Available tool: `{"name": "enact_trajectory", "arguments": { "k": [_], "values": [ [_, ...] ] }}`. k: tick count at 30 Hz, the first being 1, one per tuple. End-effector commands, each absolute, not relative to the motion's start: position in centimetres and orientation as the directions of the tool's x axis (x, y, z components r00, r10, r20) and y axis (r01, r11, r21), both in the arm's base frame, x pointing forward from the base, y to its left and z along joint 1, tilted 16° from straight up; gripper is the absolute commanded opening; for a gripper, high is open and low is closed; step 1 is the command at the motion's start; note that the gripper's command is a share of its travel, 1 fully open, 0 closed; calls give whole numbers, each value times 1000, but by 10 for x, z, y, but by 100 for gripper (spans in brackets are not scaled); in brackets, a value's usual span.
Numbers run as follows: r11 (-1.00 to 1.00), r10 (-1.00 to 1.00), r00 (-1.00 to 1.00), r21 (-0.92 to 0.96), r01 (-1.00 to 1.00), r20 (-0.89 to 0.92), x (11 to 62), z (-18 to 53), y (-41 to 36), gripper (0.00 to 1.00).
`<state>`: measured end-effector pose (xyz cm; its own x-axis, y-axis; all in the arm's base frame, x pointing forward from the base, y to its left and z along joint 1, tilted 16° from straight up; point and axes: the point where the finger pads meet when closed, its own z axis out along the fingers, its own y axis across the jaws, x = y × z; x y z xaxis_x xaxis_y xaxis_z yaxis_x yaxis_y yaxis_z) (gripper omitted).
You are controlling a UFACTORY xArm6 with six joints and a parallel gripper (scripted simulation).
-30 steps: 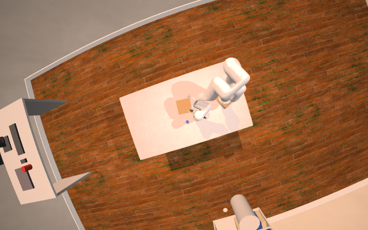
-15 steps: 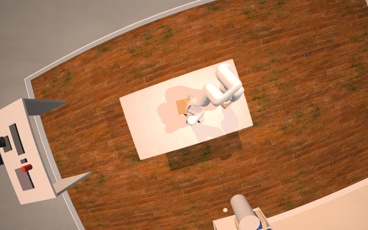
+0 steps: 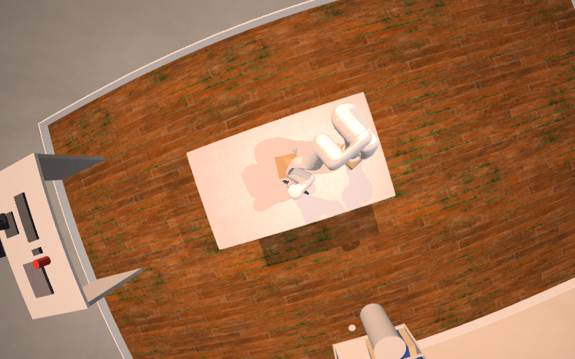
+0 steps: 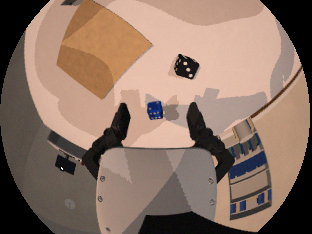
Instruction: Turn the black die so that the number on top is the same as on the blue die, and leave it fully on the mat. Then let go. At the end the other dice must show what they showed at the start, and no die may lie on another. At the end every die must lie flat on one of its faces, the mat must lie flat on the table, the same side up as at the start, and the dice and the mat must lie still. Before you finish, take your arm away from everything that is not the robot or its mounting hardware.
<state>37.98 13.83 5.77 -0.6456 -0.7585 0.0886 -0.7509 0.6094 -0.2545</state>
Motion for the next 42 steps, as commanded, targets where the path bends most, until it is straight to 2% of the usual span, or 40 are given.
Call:
{"name": "enact_trajectory", "arguments": {
  "k": [1,31,42],
  "values": [
    [609,-759,-646,-256,-750,85,381,59,139,100],
    [609,-759,-646,-256,-750,85,381,59,139,100],
    [609,-759,-646,-256,-750,85,375,102,149,100]
  ]
}}
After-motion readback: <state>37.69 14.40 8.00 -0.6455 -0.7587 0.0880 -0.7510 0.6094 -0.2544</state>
